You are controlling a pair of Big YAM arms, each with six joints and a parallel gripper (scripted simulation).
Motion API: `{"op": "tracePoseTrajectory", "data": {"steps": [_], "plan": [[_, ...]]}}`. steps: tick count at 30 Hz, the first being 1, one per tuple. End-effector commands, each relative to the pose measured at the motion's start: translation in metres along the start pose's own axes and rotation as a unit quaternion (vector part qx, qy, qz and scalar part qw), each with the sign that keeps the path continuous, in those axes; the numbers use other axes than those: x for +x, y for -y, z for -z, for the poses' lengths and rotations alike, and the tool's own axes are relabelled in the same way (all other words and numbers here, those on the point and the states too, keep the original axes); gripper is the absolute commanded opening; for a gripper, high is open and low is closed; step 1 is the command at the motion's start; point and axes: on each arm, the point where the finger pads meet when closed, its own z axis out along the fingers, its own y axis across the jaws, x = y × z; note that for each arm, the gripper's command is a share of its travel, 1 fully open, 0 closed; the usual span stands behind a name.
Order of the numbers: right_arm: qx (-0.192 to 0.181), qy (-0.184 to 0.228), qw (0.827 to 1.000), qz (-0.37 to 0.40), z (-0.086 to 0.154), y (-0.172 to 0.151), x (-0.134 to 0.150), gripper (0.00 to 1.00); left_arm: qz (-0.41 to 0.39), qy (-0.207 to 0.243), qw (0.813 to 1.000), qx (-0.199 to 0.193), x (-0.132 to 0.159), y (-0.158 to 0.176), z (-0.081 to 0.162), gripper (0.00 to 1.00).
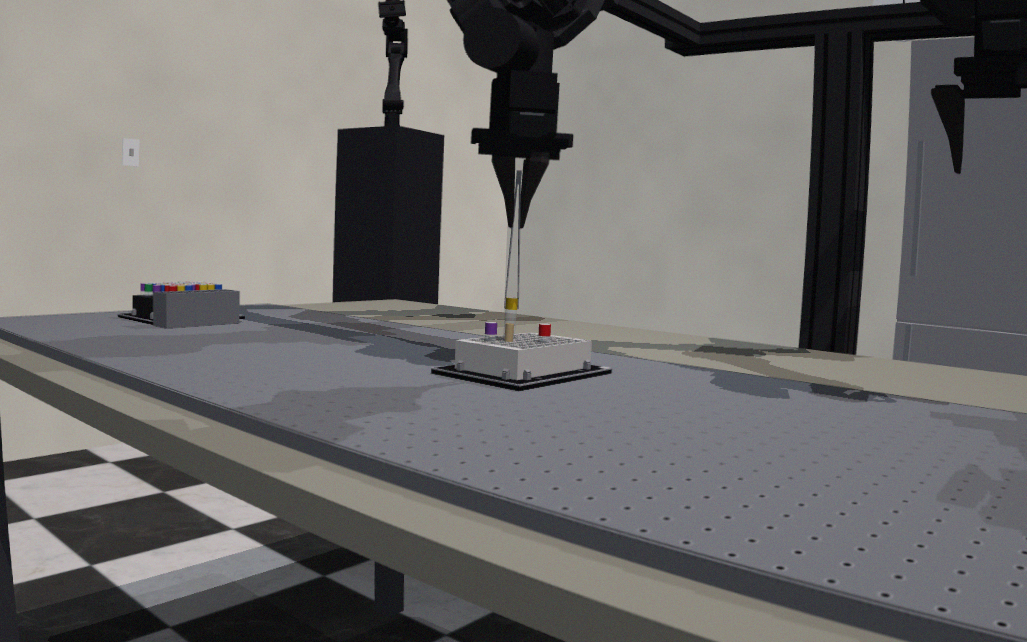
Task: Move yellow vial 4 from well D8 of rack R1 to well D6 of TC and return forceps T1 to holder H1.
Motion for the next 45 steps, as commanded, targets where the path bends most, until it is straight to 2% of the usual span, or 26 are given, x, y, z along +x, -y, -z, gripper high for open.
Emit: {"op": "tracePoseTrajectory", "data": {"steps": [1,8,11,12,15,17,20,45], "plan": [[0.003,0.001,1.0,0.002,-0.007,0.004,0.0,0.09,-0.006,0.025,1.0,-0.007,-0.015,-0.006,0.007,1.0],[0.003,-0.001,1.0,0.003,-0.012,0.003,0.001,0.09,-0.006,0.025,1.0,-0.007,-0.015,-0.006,0.007,1.0],[0.002,0.001,1.0,0.003,-0.011,0.003,0.0,0.09,-0.006,0.025,1.0,-0.007,-0.015,-0.006,0.007,1.0],[0.004,0.012,1.0,-0.001,-0.004,0.006,-0.009,0.09,-0.006,0.025,1.0,-0.007,-0.015,-0.006,0.007,1.0],[0.003,-0.003,1.0,0.003,-0.017,0.003,0.002,0.09,-0.006,0.025,1.0,-0.007,-0.015,-0.006,0.007,1.0],[0.001,-0.007,1.0,0.007,-0.016,0.001,0.005,0.09,-0.006,0.025,1.0,-0.007,-0.015,-0.006,0.007,1.0],[0.003,0.008,1.0,0.001,-0.008,0.004,-0.005,0.09,-0.006,0.025,1.0,-0.007,-0.015,-0.006,0.007,1.0],[0.006,0.008,1.0,-0.003,-0.007,0.012,-0.004,0.09,-0.006,0.025,1.0,-0.007,-0.015,-0.006,0.007,1.0]]}}
